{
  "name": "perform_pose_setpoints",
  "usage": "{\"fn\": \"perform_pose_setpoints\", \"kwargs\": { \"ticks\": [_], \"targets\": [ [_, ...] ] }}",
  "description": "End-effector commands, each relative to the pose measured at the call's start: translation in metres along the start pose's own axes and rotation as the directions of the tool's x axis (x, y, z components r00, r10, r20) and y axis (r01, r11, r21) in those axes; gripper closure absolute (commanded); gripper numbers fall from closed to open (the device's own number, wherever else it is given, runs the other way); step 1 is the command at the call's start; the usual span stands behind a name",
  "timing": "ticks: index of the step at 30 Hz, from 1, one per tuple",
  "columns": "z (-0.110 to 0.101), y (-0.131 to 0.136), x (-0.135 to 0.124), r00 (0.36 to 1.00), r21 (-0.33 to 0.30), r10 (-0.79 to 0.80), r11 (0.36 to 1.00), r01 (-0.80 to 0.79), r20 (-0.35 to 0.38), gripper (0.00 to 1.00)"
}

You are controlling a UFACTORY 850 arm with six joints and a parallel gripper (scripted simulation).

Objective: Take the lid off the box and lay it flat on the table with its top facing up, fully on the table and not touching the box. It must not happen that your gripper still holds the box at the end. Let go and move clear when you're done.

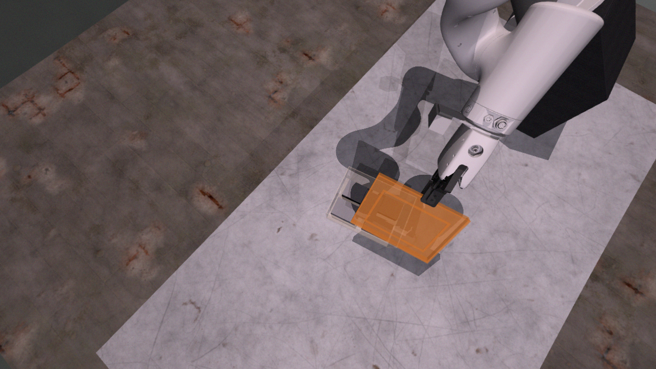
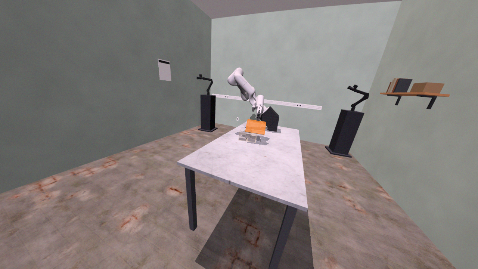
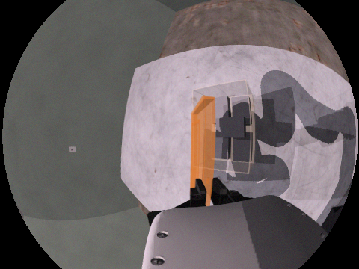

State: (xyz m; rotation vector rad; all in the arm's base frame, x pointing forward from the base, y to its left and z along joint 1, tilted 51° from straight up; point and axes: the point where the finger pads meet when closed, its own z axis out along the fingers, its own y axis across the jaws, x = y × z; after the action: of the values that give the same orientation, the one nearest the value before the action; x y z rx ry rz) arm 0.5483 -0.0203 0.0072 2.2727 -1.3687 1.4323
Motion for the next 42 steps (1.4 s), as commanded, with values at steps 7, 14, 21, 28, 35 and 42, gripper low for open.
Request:
{"fn": "perform_pose_setpoints", "kwargs": {
  "ticks": [7,14,21,28,35,42],
  "targets": [
    [-0.004,0.004,-0.036,1.000,0.000,0.000,1.000,0.000,0.002,1.00],
    [-0.006,0.006,-0.057,1.000,0.000,0.000,1.000,0.000,0.002,1.00],
    [-0.009,0.009,-0.082,1.000,0.000,0.000,1.000,0.000,0.002,1.00],
    [-0.011,0.011,-0.099,1.000,0.000,0.000,1.000,0.000,0.002,1.00],
    [-0.013,0.014,-0.121,1.000,0.000,0.000,1.000,0.000,0.002,1.00],
    [-0.014,0.016,-0.135,1.000,0.000,0.000,1.000,0.000,0.002,1.00]
  ]
}}
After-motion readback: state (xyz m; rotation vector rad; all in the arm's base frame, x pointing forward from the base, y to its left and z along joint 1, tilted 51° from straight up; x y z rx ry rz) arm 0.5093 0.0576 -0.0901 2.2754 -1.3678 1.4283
